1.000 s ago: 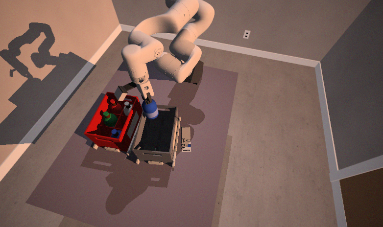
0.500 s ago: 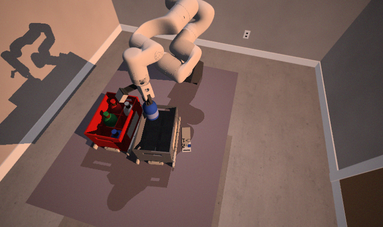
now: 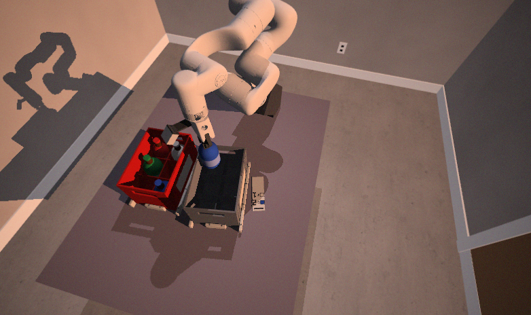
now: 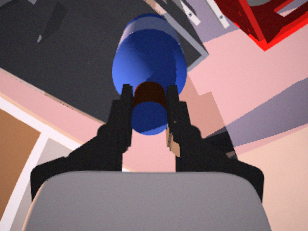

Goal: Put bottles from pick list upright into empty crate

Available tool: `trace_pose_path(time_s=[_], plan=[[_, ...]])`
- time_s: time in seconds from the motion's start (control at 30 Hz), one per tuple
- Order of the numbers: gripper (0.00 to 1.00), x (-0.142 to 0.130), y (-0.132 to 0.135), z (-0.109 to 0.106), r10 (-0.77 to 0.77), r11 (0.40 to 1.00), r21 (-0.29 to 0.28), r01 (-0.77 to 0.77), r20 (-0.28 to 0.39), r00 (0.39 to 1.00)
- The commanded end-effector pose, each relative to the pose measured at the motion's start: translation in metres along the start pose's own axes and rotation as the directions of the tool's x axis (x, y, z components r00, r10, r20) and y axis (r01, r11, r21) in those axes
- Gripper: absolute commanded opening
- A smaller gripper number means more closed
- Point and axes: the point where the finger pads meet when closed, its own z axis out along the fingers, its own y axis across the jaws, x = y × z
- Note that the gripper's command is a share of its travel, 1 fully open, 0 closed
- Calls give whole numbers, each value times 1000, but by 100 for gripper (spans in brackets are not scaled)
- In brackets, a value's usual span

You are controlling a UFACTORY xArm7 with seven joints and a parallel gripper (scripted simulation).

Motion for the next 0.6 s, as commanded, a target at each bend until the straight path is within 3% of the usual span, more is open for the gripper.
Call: trace_pose_path(time_s=[0.0,0.57], plan=[[0,1,0,4,0,1000,1,0,-3,1000],[0,1,0,19,0,1000,1,0,-3,1000]])
